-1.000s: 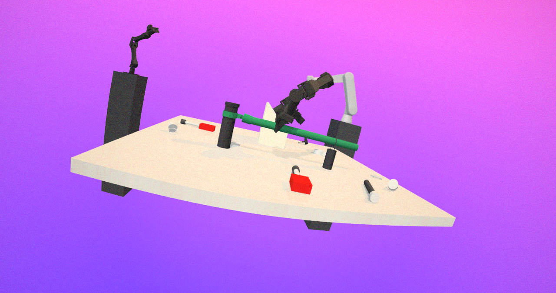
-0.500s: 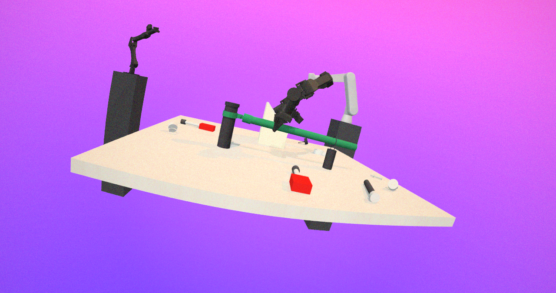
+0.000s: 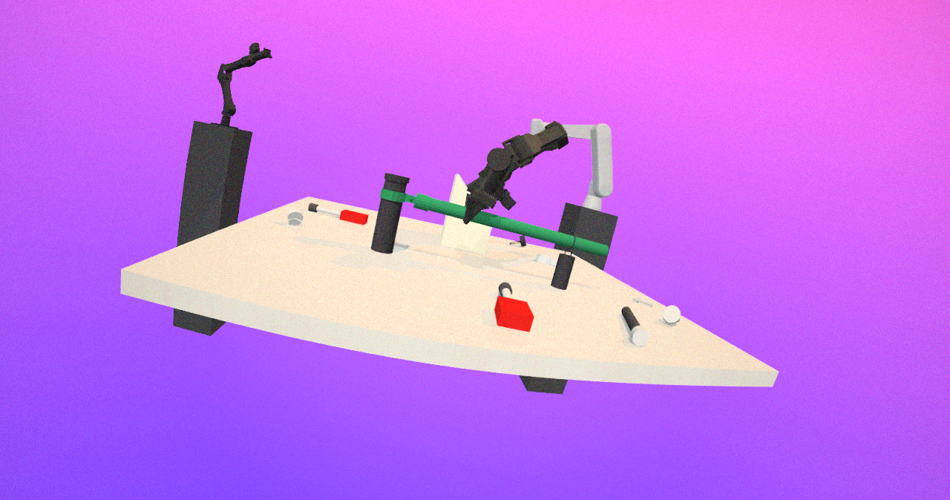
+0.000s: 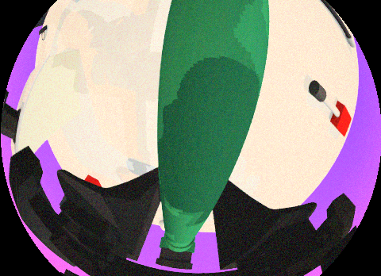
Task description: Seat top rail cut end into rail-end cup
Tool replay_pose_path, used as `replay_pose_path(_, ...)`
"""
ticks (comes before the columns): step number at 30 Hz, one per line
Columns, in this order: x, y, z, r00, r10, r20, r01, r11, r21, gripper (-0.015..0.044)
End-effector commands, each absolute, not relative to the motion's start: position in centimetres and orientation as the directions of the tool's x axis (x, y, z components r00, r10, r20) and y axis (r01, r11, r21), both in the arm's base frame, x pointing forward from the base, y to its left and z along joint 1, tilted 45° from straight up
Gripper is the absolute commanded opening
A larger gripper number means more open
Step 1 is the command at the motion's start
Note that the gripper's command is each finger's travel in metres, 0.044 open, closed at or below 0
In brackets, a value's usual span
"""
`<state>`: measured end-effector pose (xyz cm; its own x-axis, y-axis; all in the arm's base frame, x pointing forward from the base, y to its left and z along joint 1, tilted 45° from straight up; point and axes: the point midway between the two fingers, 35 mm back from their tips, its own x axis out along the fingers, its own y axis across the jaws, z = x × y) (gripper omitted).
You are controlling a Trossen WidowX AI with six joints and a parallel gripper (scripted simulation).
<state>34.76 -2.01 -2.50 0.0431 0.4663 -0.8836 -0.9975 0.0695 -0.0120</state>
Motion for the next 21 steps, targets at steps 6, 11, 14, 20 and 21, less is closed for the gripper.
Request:
replay_pose_path(6,34.83,-3.07,-2.84,0.05,0.453,-0.89,-0.997,0.078,-0.017,0.0)
replay_pose_path(11,34.84,-3.26,-3.0,0.05,0.453,-0.89,-0.997,0.078,-0.017,0.0)
replay_pose_path(14,34.88,-3.35,-3.1,0.05,0.453,-0.89,-0.997,0.078,-0.017,0.0)
replay_pose_path(20,34.76,-2.57,-2.98,0.041,0.466,-0.884,-0.998,0.069,-0.01,0.0)
replay_pose_path(21,34.76,-2.57,-2.98,0.041,0.466,-0.884,-0.998,0.069,-0.01,0.0)
